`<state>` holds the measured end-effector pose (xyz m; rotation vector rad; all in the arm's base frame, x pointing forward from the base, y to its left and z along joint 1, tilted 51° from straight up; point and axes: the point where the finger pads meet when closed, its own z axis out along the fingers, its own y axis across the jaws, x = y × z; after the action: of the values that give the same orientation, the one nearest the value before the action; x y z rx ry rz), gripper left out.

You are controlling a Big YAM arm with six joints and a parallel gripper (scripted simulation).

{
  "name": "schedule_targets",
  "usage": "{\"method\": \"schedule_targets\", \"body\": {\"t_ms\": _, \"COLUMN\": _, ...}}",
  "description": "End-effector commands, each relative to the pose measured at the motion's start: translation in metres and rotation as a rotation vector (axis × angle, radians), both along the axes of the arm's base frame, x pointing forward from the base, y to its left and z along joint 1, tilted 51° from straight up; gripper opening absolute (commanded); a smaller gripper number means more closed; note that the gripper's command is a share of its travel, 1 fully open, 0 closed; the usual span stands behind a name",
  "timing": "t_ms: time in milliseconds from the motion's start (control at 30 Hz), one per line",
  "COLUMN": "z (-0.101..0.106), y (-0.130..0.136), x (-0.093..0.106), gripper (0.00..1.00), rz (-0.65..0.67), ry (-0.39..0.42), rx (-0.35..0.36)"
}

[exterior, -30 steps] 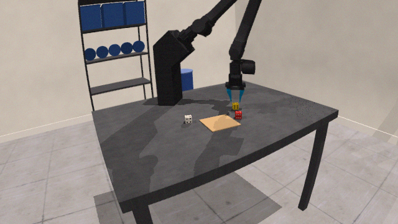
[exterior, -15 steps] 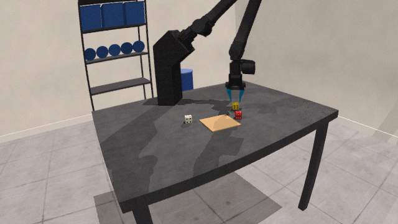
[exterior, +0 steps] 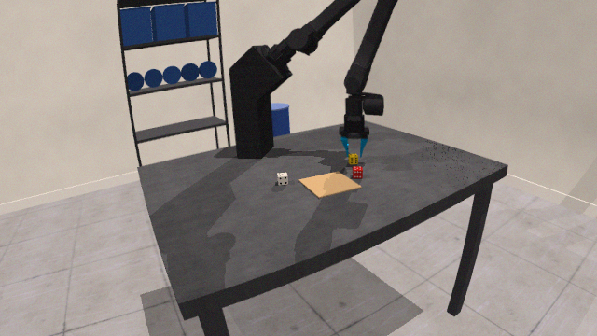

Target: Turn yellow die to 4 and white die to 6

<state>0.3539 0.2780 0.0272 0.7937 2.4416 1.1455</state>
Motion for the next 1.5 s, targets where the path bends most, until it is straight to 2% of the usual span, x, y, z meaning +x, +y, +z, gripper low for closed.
{"method": "schedule_targets", "body": {"t_ms": 0, "z": -0.008, "y": 0.009, "x": 0.000, "gripper": 0.44, "rz": 0.004, "ry": 0.004, "rx": 0.005}}
{"method": "schedule_targets", "body": {"t_ms": 200, "z": -0.017, "y": 0.010, "x": -0.001, "gripper": 0.44, "rz": 0.007, "ry": 0.012, "rx": -0.003}}
{"method": "schedule_targets", "body": {"t_ms": 233, "z": -0.014, "y": 0.015, "x": 0.005, "gripper": 0.44, "rz": 0.005, "ry": 0.003, "rx": 0.004}}
{"method": "schedule_targets", "body": {"t_ms": 367, "z": -0.017, "y": 0.018, "x": 0.007, "gripper": 0.44, "rz": 0.006, "ry": 0.003, "rx": 0.004}}
{"method": "schedule_targets", "body": {"t_ms": 467, "z": -0.024, "y": 0.013, "x": 0.000, "gripper": 0.44, "rz": 0.006, "ry": 0.017, "rx": -0.006}}
{"method": "schedule_targets", "body": {"t_ms": 1467, "z": -0.023, "y": 0.014, "x": 0.001, "gripper": 0.44, "rz": 0.007, "ry": 0.013, "rx": -0.004}}
